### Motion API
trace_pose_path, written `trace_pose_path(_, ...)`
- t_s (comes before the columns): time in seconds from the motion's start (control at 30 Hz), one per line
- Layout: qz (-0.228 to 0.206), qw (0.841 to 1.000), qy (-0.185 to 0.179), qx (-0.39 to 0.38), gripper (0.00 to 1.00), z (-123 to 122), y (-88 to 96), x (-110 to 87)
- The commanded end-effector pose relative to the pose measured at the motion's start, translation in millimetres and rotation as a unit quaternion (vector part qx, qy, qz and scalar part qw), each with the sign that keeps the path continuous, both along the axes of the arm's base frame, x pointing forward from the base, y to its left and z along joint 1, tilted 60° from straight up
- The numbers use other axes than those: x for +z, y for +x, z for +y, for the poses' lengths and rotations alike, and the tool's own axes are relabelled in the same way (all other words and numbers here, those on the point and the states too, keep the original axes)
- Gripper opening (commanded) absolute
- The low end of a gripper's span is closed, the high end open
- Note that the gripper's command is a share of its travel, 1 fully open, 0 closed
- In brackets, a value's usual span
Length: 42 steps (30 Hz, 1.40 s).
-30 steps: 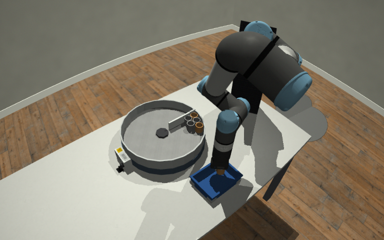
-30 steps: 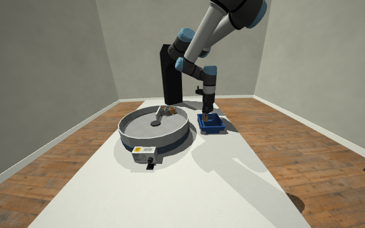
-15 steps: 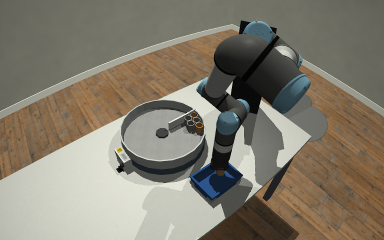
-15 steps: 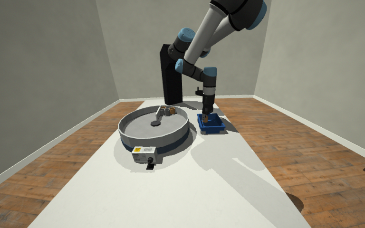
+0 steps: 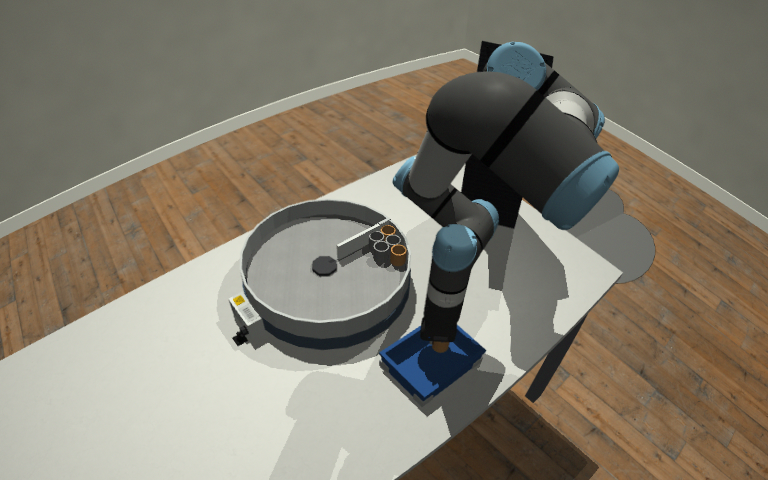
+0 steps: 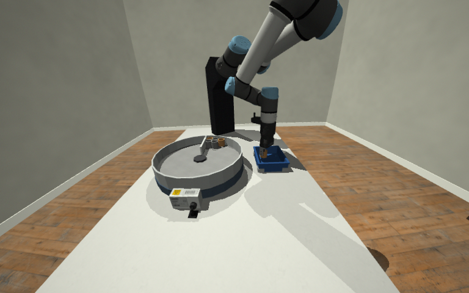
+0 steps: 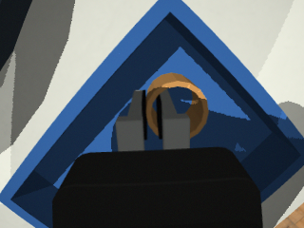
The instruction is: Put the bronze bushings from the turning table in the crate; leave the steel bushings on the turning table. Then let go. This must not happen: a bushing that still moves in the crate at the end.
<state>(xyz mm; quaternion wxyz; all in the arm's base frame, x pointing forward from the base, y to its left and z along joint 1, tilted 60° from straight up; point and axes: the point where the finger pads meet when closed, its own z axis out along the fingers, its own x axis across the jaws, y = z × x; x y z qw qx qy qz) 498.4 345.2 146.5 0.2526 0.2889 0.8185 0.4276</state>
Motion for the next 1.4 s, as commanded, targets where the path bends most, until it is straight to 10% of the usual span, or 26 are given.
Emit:
trace_pose_path(0.0,-0.001,1.000,0.000,0.000,0.00,1.1,1.3,-0.5)
trace_pose_path(0.33,-0.001,1.000,0.000,0.000,0.00,1.1,1.3,-0.5)
trace_pose_path(0.37,-0.001,1.000,0.000,0.000,0.47,1.0,1.2,-0.5)
trace_pose_path(1.37,-0.001,1.000,0.000,0.000,0.47,1.0,1.2,-0.5)
